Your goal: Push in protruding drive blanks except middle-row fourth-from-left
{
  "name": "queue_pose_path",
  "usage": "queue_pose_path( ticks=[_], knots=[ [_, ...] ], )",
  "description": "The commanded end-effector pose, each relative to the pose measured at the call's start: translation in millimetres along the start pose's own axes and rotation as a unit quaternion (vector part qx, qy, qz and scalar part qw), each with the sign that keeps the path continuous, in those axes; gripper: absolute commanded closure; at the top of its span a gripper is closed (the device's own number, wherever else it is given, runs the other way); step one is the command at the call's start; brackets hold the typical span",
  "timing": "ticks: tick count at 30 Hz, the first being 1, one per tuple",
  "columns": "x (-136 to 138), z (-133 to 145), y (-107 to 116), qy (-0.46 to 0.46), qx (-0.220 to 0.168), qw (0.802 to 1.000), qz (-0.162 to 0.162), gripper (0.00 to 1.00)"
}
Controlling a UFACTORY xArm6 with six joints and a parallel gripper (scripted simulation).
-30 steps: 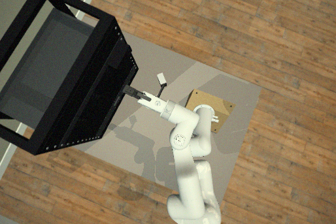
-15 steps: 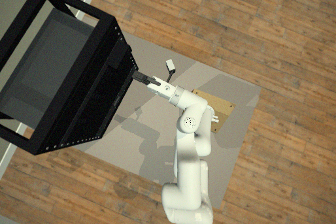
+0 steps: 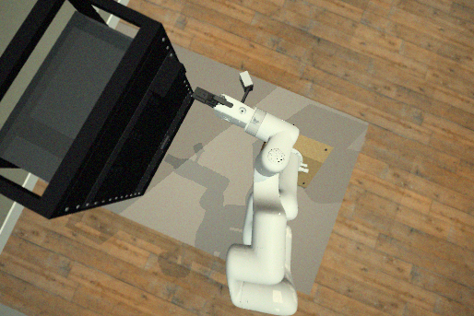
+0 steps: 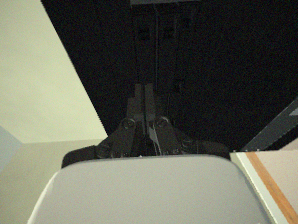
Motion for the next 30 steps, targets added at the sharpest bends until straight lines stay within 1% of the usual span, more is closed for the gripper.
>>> queue_pose_path(
  ticks=[1, 4, 10, 13, 30],
  knots=[
    [-1, 0, -1, 0.001, 0.000, 1.000, -0.001, 1.00],
    [-1, 0, -8, 0.001, 0.000, 1.000, -0.001, 1.00],
    [-2, 0, -40, 0.001, 0.000, 1.000, -0.001, 1.00],
    [-2, 0, -51, 0.001, 0.000, 1.000, -0.001, 1.00],
    [-2, 0, -54, 0.001, 0.000, 1.000, -0.001, 1.00]
  ],
)
Point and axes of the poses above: the point where the finger pads meet when closed, its own y axis back along the fingers, its own x axis across the jaws, z = x × y, the point moved 4 cm from there along y, back along the fingers, and after that the axes turned 2 degrees about y, right-handed, at the moved point
